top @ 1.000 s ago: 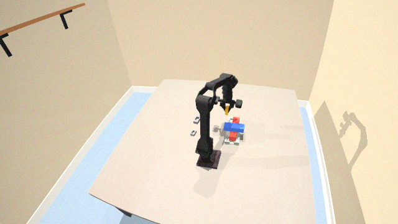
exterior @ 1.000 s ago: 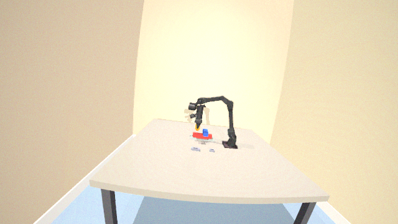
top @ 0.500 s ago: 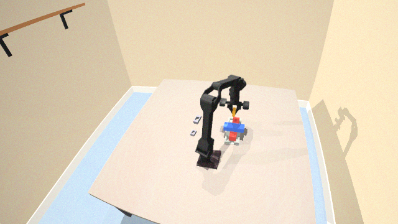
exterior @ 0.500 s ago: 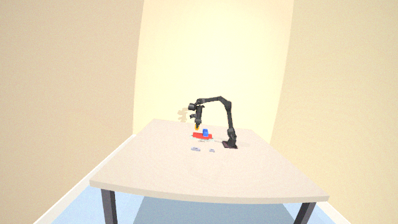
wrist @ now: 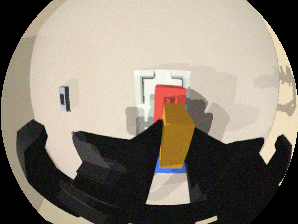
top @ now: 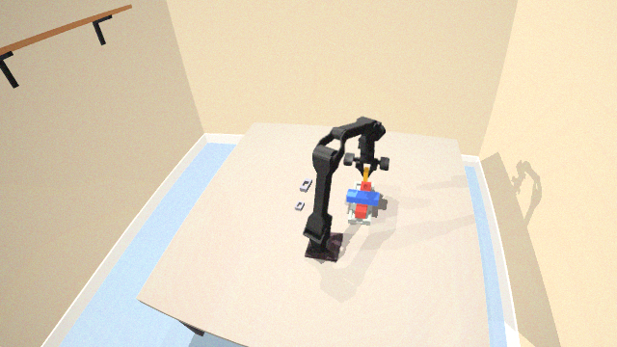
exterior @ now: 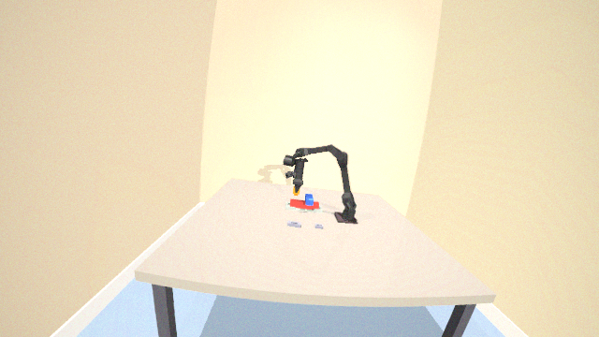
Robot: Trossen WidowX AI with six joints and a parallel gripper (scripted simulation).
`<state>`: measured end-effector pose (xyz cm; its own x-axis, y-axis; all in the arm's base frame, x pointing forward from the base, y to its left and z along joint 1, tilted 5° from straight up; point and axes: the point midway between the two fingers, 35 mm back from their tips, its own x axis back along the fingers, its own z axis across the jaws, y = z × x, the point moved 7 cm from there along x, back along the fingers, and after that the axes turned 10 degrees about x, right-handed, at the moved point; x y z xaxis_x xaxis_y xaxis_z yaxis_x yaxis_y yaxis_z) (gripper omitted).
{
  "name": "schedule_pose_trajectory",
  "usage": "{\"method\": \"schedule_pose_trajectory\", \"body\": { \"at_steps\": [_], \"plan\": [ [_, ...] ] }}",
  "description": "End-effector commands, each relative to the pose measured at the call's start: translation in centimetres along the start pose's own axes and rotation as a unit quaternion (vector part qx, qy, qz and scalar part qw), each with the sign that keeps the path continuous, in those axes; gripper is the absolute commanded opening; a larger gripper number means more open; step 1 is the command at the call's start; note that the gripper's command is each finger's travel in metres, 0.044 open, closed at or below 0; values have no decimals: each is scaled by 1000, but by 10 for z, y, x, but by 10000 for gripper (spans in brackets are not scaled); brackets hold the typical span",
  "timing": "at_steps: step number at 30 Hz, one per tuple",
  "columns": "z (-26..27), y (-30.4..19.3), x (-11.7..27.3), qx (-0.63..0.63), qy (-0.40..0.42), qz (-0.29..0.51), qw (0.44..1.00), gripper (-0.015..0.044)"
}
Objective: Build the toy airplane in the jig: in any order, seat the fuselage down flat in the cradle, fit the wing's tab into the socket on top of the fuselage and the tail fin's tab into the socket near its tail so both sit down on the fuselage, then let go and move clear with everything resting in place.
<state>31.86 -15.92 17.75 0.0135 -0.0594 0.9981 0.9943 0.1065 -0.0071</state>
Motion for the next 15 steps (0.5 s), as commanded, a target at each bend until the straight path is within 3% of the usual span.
{"method": "schedule_pose_trajectory", "body": {
  "at_steps": [1, 15],
  "plan": [
    [-1, 0, 1, 2, -3, 0, 1000, 65],
    [-2, 0, 1, 2, -4, 0, 1000, 65]
  ]
}}
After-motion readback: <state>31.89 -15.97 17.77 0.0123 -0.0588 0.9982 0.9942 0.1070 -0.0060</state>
